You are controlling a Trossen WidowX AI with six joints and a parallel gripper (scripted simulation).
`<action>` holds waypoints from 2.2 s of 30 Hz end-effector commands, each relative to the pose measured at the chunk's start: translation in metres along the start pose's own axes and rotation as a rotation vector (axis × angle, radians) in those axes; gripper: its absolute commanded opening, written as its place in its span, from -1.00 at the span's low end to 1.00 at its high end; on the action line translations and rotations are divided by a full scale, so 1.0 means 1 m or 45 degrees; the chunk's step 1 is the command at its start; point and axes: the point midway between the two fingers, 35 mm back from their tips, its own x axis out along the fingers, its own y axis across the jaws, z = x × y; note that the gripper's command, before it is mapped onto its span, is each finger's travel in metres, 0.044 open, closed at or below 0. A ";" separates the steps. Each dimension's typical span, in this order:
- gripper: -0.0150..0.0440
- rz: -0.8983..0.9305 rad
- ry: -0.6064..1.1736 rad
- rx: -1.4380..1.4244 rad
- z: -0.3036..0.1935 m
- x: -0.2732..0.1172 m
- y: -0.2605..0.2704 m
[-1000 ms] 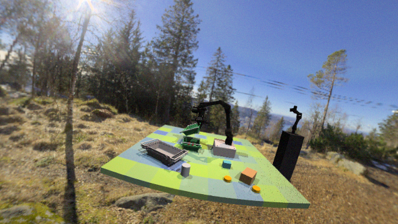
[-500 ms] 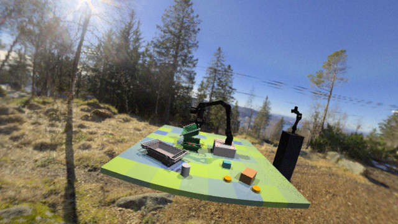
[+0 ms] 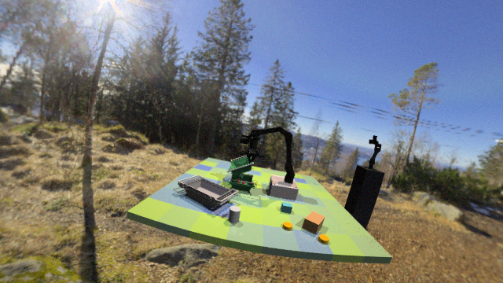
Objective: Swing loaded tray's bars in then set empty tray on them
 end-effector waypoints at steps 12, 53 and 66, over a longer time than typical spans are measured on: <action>-0.49 -0.029 0.003 0.002 0.000 -0.006 -0.002; -0.49 -0.029 0.003 0.002 0.000 0.026 -0.002; -0.49 -0.028 0.003 0.002 0.000 0.044 0.001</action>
